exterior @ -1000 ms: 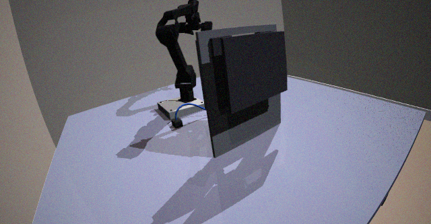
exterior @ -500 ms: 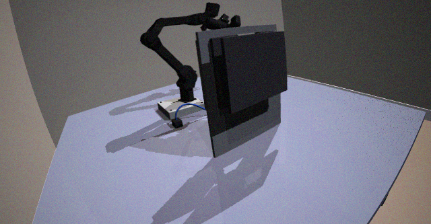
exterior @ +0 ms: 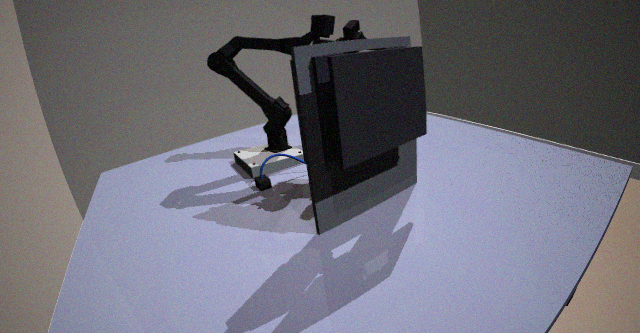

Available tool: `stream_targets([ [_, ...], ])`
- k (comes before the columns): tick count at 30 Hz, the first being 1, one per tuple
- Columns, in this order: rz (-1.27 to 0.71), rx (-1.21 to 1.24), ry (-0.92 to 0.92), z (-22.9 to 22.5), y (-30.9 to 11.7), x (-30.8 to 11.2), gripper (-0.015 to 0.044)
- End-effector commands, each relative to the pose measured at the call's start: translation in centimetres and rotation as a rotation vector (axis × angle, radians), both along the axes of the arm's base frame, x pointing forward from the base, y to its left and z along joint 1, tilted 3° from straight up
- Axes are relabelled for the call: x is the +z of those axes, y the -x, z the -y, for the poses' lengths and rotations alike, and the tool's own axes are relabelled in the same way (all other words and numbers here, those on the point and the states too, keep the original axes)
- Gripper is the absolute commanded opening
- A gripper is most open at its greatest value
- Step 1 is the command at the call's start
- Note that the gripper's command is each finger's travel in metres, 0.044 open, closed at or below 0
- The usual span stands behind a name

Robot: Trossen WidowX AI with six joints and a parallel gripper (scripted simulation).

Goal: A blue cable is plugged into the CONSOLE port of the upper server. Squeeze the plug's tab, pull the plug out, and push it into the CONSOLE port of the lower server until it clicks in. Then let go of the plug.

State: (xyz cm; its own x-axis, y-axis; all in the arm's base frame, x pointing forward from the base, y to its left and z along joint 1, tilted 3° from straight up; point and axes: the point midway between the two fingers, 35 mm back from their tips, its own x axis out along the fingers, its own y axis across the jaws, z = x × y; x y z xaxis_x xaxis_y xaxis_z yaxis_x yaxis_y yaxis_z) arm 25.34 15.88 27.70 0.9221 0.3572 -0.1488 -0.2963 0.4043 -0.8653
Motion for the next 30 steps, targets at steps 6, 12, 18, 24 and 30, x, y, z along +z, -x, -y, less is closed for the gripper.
stream_targets([
  [6, 0.134, -0.513, 0.309, 13.6, -3.6, -1.7, 0.0239],
  [12, 0.135, -0.726, 0.452, 19.3, -3.0, -2.4, 0.0239],
  [18, 0.136, -0.727, 0.452, 19.4, -4.2, -2.2, 0.0239],
  [24, 0.14, -0.727, 0.451, 20.1, -8.8, -2.2, 0.0239],
  [30, 0.141, -0.728, 0.451, 20.1, -9.2, -2.2, 0.0239],
])
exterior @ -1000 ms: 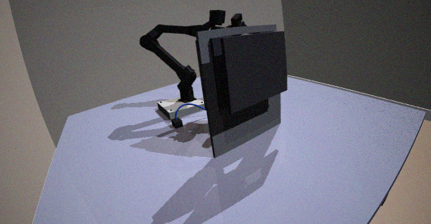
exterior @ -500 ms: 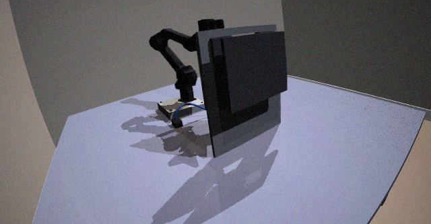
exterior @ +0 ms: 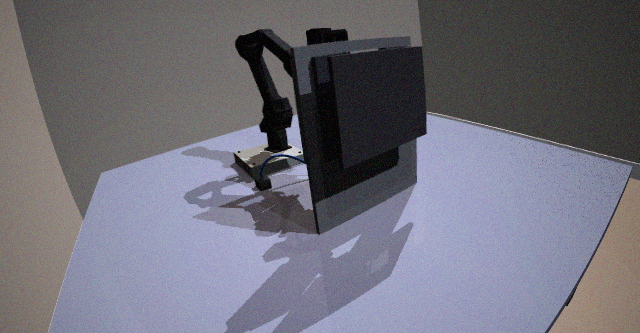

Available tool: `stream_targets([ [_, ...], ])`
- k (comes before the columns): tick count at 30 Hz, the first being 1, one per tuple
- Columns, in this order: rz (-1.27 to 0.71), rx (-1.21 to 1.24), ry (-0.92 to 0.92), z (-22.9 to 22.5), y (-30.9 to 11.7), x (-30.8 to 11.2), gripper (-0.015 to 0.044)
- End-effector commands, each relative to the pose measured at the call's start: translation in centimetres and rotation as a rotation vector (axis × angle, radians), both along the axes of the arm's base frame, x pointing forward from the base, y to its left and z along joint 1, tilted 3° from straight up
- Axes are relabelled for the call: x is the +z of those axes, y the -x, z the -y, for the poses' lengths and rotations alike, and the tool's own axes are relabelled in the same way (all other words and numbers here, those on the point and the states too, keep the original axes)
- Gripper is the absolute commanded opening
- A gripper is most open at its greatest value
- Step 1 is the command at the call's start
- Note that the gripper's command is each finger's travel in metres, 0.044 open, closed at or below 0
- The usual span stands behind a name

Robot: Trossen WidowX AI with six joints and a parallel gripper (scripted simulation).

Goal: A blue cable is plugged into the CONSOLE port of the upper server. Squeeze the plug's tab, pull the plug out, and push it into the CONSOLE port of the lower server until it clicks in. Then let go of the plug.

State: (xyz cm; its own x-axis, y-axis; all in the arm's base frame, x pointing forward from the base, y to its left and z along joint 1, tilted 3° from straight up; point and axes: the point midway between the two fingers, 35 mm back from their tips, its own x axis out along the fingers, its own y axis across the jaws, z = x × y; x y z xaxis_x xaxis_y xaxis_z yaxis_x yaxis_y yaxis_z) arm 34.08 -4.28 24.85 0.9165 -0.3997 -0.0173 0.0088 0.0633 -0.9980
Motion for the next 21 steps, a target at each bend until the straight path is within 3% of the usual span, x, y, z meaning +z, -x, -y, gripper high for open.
stream_targets([
  [1, 0.016, 0.006, 0.002, 0.0, -0.5, 0.6, 0.0239],
  [21, 0.018, 0.006, 0.003, 0.3, -3.6, 0.9, 0.0239],
])
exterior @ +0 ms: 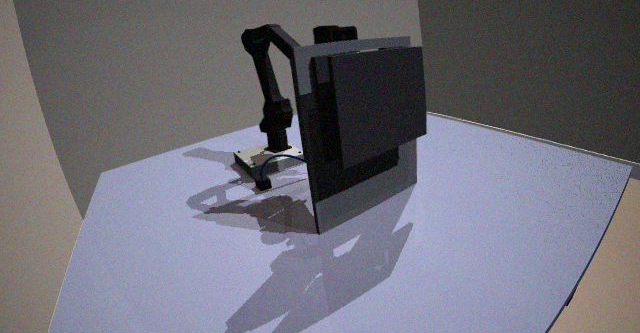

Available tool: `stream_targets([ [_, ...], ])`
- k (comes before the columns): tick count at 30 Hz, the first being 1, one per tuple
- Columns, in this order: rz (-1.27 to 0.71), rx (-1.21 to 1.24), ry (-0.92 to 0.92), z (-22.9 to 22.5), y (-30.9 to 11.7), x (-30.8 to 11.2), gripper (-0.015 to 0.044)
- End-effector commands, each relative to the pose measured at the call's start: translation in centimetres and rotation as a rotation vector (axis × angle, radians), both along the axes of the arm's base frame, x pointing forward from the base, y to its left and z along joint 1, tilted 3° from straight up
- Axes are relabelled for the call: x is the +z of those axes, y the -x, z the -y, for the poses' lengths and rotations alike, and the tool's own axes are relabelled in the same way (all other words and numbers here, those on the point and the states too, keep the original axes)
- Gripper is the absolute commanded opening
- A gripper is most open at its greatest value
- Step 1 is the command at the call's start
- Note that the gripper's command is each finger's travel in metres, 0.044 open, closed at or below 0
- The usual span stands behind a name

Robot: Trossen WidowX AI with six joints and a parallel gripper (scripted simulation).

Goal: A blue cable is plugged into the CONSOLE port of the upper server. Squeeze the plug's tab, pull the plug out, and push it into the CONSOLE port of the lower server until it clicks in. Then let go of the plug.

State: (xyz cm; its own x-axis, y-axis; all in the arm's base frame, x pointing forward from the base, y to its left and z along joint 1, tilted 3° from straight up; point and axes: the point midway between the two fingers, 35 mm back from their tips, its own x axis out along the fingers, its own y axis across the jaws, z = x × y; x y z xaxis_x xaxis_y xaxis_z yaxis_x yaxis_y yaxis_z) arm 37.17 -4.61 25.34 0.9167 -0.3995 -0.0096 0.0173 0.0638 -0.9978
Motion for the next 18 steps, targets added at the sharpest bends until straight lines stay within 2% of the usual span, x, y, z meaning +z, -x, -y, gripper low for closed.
stream_targets([
  [1, 0.01, 0.006, 0.003, 0.0, -0.7, 0.4, 0.0239],
  [18, 0.012, 0.006, 0.004, 0.3, -3.1, 0.3, 0.0239],
])
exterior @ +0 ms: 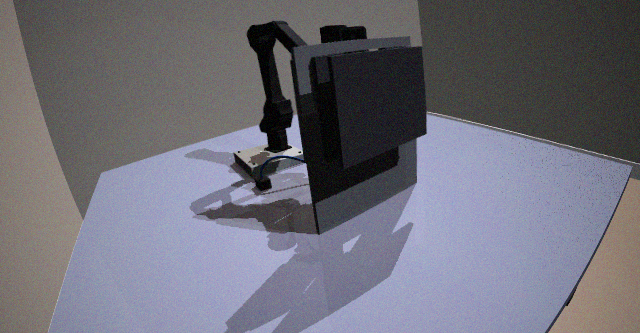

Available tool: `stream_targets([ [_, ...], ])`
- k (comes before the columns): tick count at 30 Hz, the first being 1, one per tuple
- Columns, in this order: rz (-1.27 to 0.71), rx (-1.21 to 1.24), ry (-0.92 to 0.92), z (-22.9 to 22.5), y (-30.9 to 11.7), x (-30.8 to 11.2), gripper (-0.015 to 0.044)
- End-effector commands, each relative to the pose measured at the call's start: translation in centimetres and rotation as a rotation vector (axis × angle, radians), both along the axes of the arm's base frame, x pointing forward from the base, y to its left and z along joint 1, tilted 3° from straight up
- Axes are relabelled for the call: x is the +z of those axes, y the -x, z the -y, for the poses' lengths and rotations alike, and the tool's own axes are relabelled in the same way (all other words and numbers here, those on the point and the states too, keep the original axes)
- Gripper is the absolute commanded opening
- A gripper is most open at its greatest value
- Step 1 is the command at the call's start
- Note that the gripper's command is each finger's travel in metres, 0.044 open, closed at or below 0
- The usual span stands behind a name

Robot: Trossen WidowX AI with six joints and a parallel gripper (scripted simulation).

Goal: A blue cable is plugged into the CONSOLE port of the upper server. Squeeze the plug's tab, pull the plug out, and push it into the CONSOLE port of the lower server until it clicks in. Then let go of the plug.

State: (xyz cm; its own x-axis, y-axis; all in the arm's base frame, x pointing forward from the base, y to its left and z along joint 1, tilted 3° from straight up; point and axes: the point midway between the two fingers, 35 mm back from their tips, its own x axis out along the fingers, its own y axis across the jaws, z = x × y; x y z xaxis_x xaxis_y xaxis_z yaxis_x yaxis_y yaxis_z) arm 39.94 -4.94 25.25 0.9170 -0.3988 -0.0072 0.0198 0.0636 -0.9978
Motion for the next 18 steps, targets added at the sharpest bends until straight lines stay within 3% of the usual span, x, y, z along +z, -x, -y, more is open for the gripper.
stream_targets([
  [1, 0.009, 0.005, 0.003, -0.03, -0.36, 0.37, 0.0239],
  [7, 0.009, 0.005, 0.003, -0.03, -0.36, 0.37, 0.0239],
  [18, 0.001, 0.0, 0.0, 0.04, -0.24, 0.04, 0.0166],
])
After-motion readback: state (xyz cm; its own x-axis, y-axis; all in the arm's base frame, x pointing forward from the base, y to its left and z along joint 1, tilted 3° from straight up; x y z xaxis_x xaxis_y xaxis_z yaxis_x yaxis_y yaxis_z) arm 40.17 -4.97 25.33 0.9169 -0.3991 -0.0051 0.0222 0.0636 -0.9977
